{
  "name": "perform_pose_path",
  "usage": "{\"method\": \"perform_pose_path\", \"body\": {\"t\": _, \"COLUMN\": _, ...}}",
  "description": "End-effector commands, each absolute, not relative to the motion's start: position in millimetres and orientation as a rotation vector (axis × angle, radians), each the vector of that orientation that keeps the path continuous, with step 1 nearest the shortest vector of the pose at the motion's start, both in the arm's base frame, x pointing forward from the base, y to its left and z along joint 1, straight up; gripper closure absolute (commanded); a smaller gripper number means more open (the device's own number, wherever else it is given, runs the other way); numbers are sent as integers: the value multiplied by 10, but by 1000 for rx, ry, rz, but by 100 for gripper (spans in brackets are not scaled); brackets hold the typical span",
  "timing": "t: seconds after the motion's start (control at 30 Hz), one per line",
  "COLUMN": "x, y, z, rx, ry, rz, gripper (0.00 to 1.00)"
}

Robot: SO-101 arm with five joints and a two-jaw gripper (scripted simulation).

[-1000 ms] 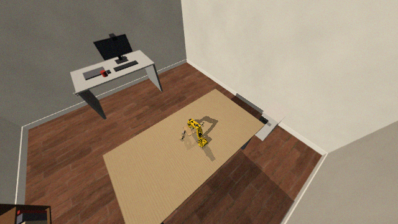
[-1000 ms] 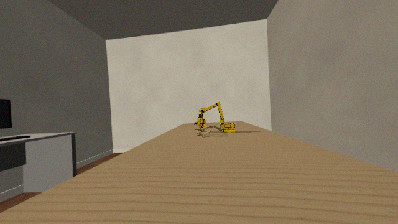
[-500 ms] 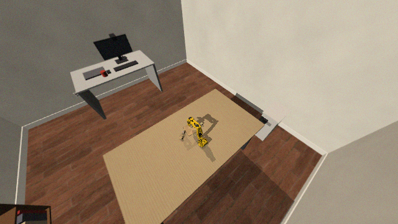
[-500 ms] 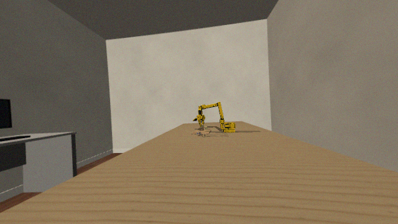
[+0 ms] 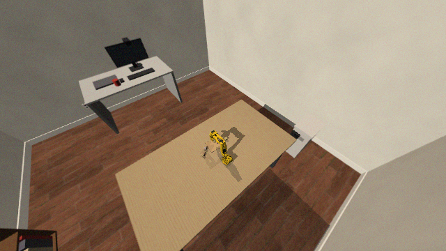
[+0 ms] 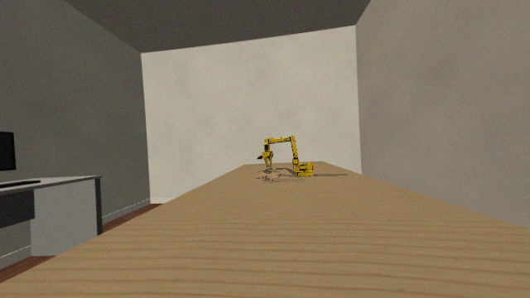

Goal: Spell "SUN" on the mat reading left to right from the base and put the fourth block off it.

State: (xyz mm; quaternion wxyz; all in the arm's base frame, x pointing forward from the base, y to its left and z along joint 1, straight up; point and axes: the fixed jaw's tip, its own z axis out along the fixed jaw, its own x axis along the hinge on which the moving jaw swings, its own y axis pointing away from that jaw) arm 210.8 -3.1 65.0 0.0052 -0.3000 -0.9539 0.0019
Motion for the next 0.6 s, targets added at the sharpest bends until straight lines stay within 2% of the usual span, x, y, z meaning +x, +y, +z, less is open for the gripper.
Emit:
{"method": "perform_pose_path", "body": {"t": 0.0, "x": 2184, "y": 7, "z": 808, "rx": -940, "ry": -3073, "rz": -32, "gripper": 100}}
{"method": "perform_pose_path", "body": {"t": 0.37, "x": 2090, "y": 388, "z": 786, "rx": -662, "ry": -3143, "rz": -42, "gripper": 100}}
{"method": "perform_pose_path", "body": {"t": 0.57, "x": 1891, "y": 798, "z": 755, "rx": -322, "ry": -3192, "rz": -54, "gripper": 100}}
